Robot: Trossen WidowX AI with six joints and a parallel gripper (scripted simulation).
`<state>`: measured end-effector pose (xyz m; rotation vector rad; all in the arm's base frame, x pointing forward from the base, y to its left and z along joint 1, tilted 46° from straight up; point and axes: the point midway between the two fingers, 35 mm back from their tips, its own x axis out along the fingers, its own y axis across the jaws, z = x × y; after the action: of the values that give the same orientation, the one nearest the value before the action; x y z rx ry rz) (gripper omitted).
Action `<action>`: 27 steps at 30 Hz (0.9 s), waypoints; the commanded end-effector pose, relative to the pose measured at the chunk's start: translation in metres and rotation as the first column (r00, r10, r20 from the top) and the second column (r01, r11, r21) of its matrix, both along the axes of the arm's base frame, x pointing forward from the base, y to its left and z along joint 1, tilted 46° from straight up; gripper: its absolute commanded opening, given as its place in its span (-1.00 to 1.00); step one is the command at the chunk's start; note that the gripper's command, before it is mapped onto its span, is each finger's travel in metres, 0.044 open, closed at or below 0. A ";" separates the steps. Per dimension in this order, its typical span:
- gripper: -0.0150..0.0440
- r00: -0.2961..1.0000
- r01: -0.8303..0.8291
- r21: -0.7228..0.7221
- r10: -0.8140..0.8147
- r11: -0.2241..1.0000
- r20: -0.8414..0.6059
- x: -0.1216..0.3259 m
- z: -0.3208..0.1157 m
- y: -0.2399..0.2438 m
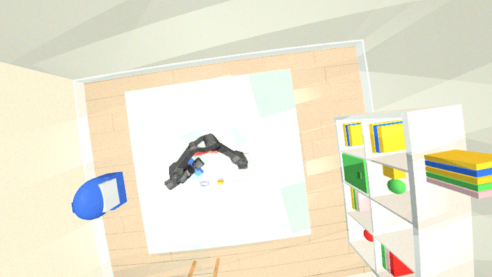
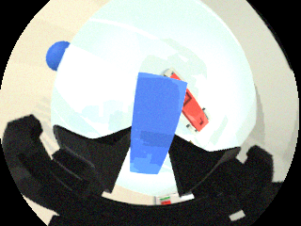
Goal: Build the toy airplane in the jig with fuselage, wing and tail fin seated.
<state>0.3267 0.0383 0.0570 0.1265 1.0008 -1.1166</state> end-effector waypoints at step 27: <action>-0.49 0.823 0.402 0.092 -0.404 0.911 0.400 -0.029 0.048 -0.078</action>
<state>0.3026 -0.0323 0.0988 0.5314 0.6571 -1.3794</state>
